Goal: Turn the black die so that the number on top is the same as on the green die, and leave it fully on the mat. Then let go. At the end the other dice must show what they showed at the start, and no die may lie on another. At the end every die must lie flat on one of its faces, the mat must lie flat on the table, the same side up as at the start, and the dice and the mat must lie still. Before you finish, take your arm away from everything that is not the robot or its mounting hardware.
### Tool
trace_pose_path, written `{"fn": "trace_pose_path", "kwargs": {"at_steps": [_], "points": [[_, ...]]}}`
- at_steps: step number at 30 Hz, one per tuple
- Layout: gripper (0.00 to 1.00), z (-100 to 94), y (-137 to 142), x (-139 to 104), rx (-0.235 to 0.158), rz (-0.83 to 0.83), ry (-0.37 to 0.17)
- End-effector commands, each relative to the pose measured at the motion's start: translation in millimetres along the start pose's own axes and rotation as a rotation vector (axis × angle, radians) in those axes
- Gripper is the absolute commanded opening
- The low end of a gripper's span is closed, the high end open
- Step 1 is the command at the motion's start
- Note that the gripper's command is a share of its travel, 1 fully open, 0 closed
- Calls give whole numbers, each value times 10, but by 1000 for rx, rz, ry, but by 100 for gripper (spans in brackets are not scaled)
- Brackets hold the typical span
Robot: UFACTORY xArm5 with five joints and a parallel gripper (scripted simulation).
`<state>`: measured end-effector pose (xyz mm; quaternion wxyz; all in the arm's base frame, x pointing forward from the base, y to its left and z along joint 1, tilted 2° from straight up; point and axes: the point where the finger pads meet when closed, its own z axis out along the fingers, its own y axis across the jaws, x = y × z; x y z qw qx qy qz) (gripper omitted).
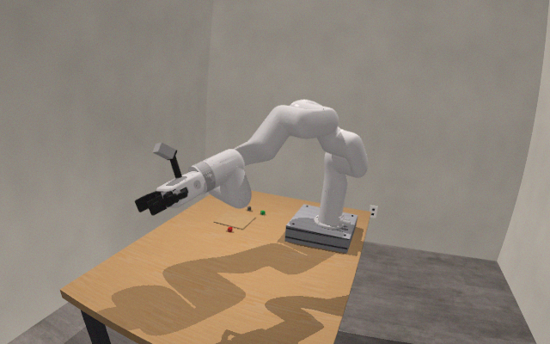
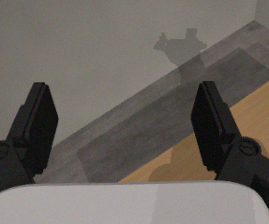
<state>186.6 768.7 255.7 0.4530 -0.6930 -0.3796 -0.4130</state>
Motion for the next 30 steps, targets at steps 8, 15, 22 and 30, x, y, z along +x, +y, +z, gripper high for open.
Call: {"fn": "trace_pose_path", "kwargs": {"at_steps": [8, 15, 22, 30], "points": [[100, -4, -10, 29, 2, 0, 5], [100, -4, -10, 29, 2, 0, 5], [100, -35, 371, 67, -57, -33, -27], [100, -340, 1701, 132, -247, -131, -164]]}}
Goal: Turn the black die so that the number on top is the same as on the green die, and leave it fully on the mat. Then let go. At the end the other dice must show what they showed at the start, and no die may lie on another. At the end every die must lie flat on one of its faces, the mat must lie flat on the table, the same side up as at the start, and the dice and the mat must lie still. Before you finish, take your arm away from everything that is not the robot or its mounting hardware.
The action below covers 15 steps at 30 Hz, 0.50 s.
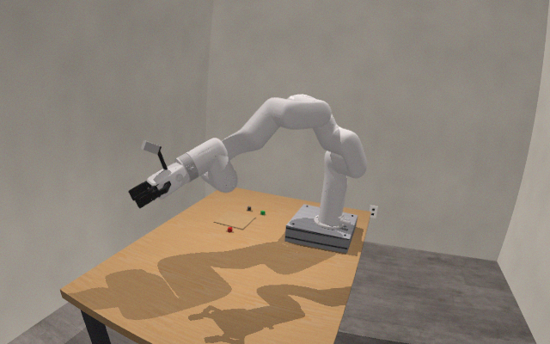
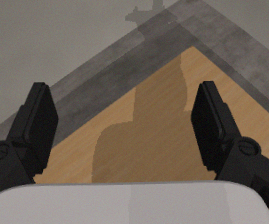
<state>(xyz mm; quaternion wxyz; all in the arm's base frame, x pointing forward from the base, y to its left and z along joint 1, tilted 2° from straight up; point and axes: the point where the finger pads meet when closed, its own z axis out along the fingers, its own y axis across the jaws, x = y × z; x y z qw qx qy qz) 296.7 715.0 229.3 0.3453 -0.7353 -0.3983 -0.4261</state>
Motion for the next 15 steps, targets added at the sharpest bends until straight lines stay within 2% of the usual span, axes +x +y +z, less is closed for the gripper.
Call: {"fn": "trace_pose_path", "kwargs": {"at_steps": [1, 2, 4, 5, 6, 8, 9, 11, 12, 14, 15], "points": [[100, -67, 486, -11, -64, -37, -48], [100, -151, 916, -74, -125, -66, -106], [100, -151, 916, -74, -125, -66, -106], [100, -276, 1373, -161, -186, -94, -174], [100, -305, 1485, -173, -186, -94, -174], [100, -305, 1485, -173, -186, -94, -174], [100, -481, 1938, -289, -244, -119, -251], [100, -509, 2014, -301, -244, -119, -251], [100, -669, 2310, -413, -296, -139, -337], [100, -774, 2536, -461, -296, -139, -337], [100, -774, 2536, -461, -296, -139, -337]]}}
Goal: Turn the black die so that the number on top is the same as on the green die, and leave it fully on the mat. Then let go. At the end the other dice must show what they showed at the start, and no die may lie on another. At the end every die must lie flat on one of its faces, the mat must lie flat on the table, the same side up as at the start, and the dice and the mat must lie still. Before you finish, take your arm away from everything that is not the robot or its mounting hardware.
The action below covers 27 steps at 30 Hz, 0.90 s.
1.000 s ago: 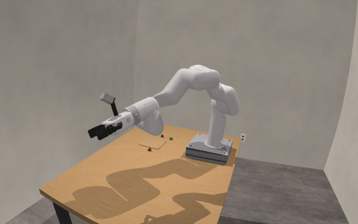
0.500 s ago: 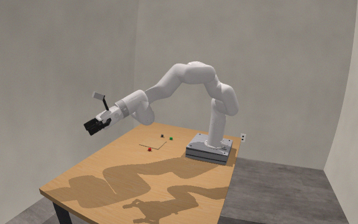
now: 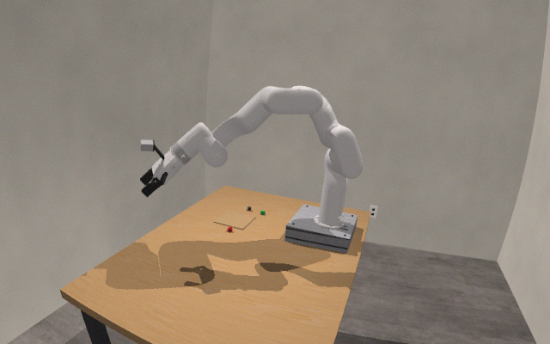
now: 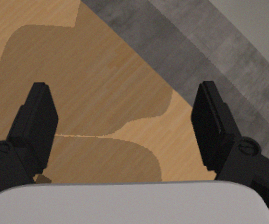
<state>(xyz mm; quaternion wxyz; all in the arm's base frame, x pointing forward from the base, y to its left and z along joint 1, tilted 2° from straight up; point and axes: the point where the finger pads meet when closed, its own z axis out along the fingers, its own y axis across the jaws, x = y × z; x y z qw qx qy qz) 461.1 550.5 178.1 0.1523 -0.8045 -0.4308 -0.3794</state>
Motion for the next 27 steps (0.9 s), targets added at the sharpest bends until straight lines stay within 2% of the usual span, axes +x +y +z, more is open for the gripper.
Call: {"fn": "trace_pose_path", "kwargs": {"at_steps": [1, 2, 6, 7, 10, 11, 12, 14, 15, 16, 18, 19, 23, 24, 26, 27], "points": [[100, -134, 650, -356, -68, -32, -123], [100, -160, 783, -424, -68, -32, -123], [100, -166, 810, -439, -68, -32, -123], [100, -321, 1289, -799, -97, -46, -218], [100, -321, 1289, -799, -97, -46, -218], [100, -478, 1613, -1110, -114, -55, -314], [100, -522, 1714, -1185, -114, -55, -314], [100, -522, 1714, -1185, -114, -55, -314], [100, -710, 1989, -1506, -118, -58, -406], [100, -758, 2072, -1582, -118, -58, -406], [100, -758, 2072, -1582, -118, -58, -406], [100, -985, 2317, -1930, -111, -55, -493], [100, -1017, 2357, -1975, -111, -55, -493], [100, -1284, 2572, -2350, -94, -48, -571], [100, -1284, 2572, -2350, -94, -48, -571], [100, -1498, 2683, -2634, -70, -38, -639]]}}
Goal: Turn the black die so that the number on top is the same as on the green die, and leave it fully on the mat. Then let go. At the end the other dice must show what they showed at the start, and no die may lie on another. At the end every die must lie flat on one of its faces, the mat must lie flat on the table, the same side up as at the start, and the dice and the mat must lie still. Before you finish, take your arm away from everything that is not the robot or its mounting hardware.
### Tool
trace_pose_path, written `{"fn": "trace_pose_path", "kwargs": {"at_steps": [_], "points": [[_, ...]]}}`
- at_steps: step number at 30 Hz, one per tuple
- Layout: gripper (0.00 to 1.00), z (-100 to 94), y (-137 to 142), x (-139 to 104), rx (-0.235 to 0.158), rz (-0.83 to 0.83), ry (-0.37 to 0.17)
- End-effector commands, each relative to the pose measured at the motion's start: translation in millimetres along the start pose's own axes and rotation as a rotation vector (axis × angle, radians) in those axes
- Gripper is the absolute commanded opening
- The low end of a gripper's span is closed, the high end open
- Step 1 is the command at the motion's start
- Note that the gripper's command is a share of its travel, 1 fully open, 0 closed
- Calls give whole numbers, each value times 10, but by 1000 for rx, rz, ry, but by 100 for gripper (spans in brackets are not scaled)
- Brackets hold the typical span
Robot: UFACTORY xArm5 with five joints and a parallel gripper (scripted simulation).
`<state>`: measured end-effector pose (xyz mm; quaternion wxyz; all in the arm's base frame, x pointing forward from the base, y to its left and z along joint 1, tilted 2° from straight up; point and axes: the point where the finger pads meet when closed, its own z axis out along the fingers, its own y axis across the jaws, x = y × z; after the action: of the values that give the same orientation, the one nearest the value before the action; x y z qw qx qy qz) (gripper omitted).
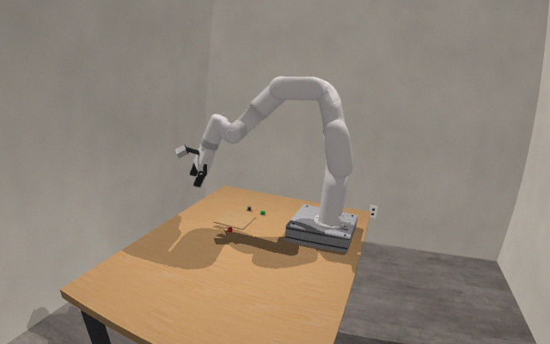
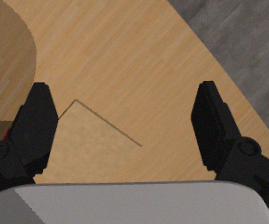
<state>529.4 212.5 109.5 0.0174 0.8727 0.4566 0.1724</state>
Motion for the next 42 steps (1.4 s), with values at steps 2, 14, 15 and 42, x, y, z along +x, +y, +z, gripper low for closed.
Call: {"fn": "trace_pose_path", "kwargs": {"at_steps": [2, 14, 15, 42], "points": [[100, -70, 253, -613, 30, -1, -92], [100, -291, 401, -2051, 174, 11, -280], [100, -320, 390, -2177, 191, 13, -293], [100, 79, 283, -2488, 213, 16, -308]]}}
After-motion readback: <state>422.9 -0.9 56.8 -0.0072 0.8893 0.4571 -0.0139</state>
